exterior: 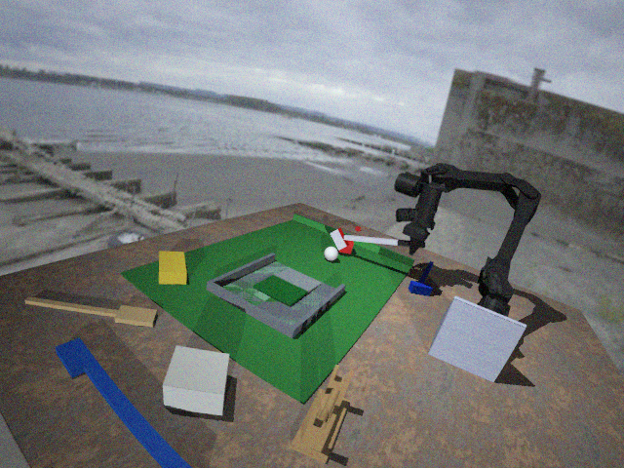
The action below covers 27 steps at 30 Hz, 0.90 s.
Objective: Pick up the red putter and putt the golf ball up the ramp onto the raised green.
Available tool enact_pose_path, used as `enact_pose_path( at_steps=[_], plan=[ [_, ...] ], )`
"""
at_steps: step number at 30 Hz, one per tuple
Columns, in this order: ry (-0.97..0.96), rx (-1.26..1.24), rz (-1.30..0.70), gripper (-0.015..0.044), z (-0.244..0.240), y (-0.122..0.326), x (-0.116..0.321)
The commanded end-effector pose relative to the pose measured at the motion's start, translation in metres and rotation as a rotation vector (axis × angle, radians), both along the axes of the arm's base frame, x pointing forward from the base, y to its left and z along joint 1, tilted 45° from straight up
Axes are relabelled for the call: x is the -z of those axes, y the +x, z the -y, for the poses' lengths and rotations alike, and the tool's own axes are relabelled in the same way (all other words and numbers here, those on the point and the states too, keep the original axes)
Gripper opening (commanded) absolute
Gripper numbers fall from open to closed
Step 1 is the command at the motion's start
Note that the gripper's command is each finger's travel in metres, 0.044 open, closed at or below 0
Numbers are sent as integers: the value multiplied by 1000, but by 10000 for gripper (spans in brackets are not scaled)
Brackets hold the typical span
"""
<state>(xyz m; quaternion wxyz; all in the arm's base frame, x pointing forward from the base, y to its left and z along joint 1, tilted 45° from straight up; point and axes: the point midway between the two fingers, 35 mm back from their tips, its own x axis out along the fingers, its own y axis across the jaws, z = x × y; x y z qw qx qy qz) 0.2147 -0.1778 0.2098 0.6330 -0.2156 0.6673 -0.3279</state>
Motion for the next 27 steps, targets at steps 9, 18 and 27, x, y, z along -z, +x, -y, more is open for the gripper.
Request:
enact_pose_path(
  at_steps=[9,18,27],
  plan=[
    [-1,1,0,0,8,-2,7],
    [0,2,-4,0,8,-3,8],
    [15,-5,-1,0,-43,12,66]
  ],
)
